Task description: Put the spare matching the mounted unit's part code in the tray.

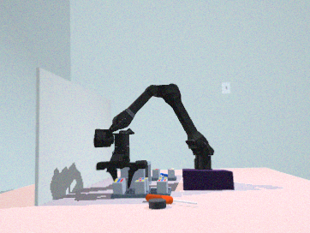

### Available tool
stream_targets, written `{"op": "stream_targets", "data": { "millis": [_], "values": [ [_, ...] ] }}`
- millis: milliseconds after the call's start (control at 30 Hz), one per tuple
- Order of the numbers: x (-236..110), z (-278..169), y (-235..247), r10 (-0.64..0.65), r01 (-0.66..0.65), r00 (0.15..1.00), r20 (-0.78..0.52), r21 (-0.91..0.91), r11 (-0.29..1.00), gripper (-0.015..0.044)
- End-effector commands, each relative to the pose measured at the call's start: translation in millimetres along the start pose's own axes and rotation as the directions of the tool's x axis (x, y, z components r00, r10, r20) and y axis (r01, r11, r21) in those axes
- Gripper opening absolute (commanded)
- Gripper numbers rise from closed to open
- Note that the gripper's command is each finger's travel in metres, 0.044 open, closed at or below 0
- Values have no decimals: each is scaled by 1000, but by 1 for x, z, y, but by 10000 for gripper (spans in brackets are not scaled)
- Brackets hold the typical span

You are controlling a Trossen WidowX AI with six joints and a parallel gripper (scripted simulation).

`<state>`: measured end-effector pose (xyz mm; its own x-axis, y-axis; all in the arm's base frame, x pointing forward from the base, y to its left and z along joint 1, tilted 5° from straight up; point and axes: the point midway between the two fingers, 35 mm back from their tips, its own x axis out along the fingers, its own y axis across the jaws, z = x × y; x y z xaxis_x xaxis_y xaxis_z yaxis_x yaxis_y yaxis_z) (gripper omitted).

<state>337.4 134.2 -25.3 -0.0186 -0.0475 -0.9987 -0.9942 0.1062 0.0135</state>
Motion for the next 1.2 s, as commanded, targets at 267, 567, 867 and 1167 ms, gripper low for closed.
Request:
{"op": "stream_targets", "data": {
  "millis": [267, 567, 867, 1167],
  "values": [
    [0, 0, 0, 0, 0, 1000, 0, 0, 1000, 50],
    [0, 0, 0, 0, 0, 1000, 0, 0, 1000, 0],
    [-59, 1, -2, 1, -1, 1000, 1, -2, 1000, 0],
    [-78, 0, -1, -6, 6, 1000, 3, -5, 1000, 0]
  ]
}}
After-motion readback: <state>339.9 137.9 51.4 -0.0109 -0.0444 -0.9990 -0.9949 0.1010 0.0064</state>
